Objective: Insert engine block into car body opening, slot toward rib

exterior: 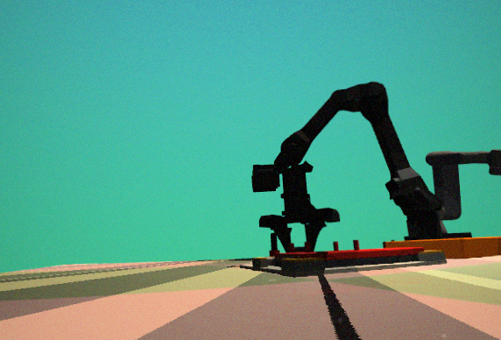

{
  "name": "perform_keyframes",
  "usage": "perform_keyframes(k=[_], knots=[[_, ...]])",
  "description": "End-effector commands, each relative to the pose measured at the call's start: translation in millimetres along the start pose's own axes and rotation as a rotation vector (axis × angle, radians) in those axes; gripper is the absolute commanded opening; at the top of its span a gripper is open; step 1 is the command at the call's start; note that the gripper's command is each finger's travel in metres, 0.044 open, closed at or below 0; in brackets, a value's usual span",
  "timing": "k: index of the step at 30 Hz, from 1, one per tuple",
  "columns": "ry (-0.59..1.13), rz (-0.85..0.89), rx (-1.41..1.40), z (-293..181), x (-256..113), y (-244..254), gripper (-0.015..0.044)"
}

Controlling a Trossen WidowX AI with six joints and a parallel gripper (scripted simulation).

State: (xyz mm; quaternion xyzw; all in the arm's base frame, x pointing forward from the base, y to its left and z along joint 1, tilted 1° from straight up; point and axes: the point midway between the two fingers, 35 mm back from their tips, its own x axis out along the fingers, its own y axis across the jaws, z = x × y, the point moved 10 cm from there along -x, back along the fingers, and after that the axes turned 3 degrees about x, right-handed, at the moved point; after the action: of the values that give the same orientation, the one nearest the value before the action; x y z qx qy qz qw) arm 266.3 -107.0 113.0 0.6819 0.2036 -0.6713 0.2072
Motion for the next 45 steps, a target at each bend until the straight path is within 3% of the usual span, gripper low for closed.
perform_keyframes(k=[1,4,12,45], knots=[[0.001,-0.001,-0.005,0,1,0,0.0216],[0.001,-0.001,-0.005,0,1,0,0.0196],[0.001,-0.001,-0.005,-2,-16,3,0.0],[0.001,0.0,-0.005,-1,-119,1,0.0]])
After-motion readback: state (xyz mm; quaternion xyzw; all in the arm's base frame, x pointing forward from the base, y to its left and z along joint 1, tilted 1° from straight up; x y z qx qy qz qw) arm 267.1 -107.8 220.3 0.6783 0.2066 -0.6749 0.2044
